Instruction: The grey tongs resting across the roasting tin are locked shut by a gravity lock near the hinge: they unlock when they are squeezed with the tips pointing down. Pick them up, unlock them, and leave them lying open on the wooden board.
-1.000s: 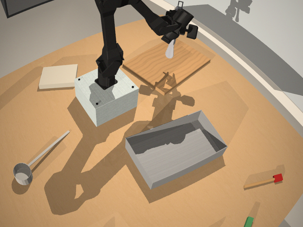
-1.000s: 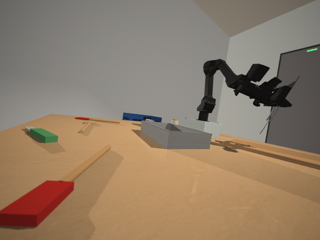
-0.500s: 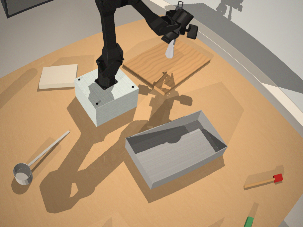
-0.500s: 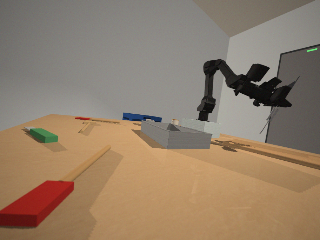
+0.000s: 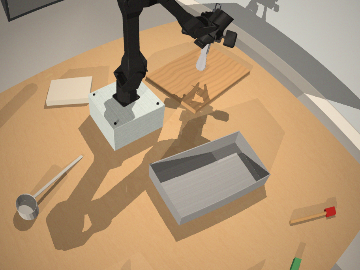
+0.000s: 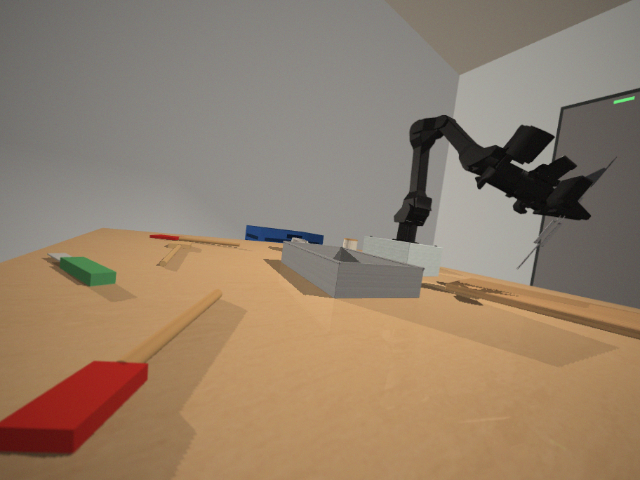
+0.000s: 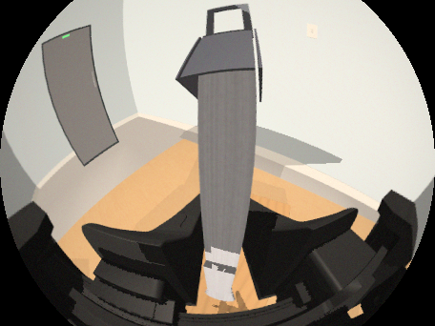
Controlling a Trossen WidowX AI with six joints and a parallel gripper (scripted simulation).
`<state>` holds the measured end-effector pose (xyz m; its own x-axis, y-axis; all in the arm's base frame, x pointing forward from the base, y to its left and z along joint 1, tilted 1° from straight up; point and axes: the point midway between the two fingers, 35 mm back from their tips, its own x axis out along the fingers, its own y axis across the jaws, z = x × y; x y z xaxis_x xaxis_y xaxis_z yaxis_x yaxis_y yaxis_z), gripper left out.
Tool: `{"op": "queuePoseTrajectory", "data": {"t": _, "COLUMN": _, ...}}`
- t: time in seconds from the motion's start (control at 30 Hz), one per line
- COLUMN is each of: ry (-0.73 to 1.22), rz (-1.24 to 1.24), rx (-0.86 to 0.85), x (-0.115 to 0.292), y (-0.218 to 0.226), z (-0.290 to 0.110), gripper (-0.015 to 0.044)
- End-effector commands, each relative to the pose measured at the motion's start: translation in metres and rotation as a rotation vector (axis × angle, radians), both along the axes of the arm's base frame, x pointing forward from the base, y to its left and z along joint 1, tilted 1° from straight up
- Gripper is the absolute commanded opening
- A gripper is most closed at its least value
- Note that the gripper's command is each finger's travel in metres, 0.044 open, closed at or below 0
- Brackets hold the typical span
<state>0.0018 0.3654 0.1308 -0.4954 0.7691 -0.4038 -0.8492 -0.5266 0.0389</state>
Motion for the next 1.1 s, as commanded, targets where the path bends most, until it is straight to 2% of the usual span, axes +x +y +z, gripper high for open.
{"op": "queuePoseTrajectory", "data": {"t": 0.0, "ry": -0.024, "rz": -0.010, "rx": -0.041, "x": 0.000, "y": 0.011, "z": 0.001, "gripper": -0.0150}}
{"op": "queuePoseTrajectory", "data": {"t": 1.07, "ry": -0.265, "rz": -0.044, "rx": -0.512, "x": -0.011, "y": 0.038, "z": -0.026, "gripper": -0.0150}}
